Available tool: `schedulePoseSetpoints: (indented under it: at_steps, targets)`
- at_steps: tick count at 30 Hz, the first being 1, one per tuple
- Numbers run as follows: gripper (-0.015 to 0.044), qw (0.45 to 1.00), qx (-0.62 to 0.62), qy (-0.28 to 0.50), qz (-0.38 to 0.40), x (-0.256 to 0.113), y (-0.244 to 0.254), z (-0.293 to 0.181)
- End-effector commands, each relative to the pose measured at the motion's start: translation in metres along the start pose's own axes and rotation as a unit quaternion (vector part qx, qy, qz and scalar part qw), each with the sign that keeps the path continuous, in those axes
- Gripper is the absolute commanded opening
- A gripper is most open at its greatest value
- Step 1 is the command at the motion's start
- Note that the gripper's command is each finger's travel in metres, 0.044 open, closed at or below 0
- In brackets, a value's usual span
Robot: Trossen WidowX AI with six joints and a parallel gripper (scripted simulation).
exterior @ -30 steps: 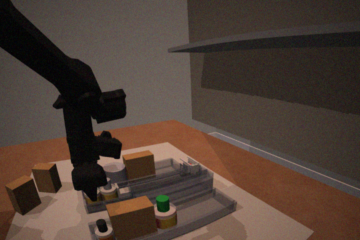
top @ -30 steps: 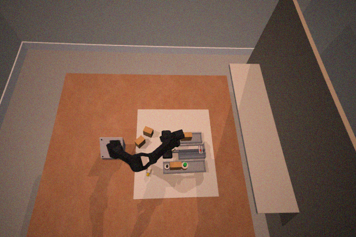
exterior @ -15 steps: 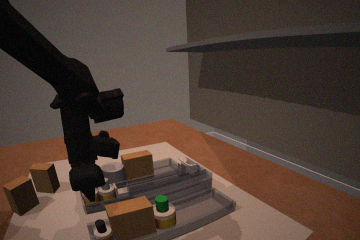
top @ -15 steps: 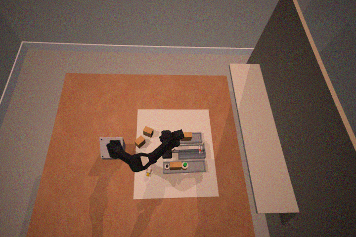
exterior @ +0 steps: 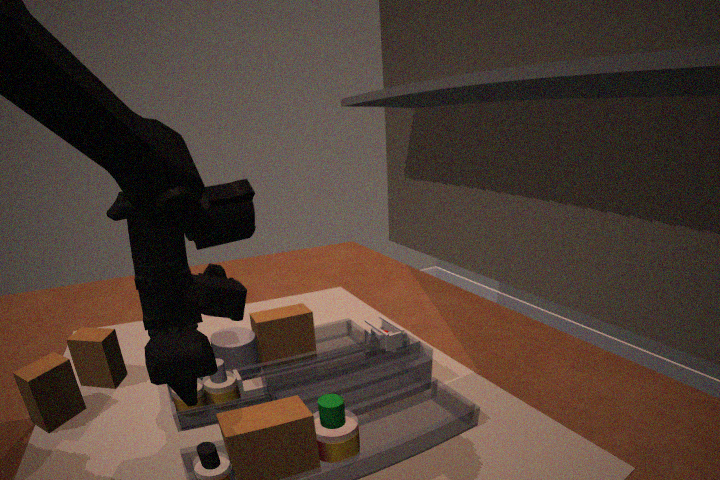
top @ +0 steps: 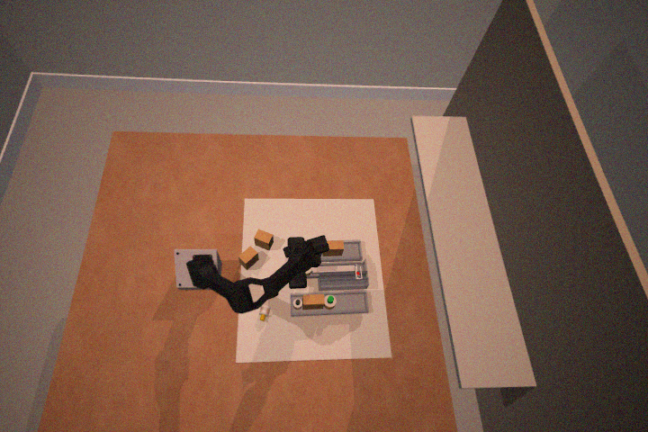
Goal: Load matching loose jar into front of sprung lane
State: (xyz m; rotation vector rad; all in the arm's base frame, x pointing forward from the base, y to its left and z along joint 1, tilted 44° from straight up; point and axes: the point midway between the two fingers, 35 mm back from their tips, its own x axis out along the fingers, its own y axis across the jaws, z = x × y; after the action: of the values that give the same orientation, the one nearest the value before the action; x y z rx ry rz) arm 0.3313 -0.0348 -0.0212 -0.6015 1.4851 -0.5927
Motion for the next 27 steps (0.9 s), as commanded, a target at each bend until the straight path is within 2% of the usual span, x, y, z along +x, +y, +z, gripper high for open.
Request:
schedulePoseSetpoints:
  at_steps: [1,7,17,27]
  targets:
    - [0.0131,1.0,0.002,0.0,-0.001,0.0,0.0,0.0]
    - [0.0285,1.0,0.002,0.0,-0.001,0.0,0.0,0.0]
    - [0.0285,1.0,0.002,0.0,0.0,-0.02,0.0,0.0]
    - [0.0285,1.0,0.001,0.001,0.0,-0.021,0.001,-0.014]
